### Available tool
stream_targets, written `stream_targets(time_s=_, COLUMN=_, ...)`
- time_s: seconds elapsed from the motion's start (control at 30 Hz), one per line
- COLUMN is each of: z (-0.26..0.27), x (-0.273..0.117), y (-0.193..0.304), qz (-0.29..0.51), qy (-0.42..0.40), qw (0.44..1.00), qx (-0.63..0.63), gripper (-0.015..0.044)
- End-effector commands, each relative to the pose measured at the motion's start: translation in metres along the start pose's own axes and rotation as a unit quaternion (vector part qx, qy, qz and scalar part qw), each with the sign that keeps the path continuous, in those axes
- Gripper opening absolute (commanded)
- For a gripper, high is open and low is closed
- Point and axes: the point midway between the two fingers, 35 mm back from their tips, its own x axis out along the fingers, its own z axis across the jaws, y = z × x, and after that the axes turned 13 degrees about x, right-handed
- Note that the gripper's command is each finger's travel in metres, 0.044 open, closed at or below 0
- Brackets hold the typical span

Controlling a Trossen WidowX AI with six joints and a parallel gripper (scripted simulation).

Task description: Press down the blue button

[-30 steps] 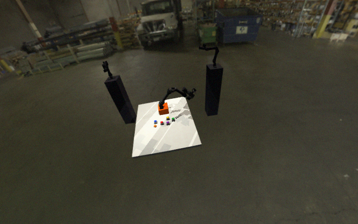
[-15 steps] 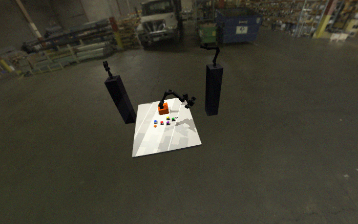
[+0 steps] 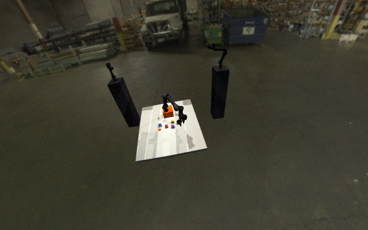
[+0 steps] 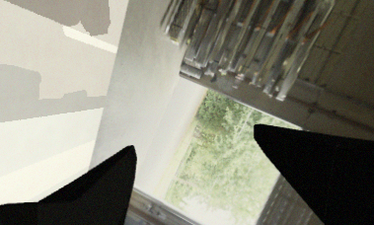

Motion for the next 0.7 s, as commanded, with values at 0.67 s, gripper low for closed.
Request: stream_targets(time_s=0.67, z=0.25, x=-0.156, y=0.282, qz=0.337, qy=-0.409, qw=0.575, qx=0.623, gripper=0.04)
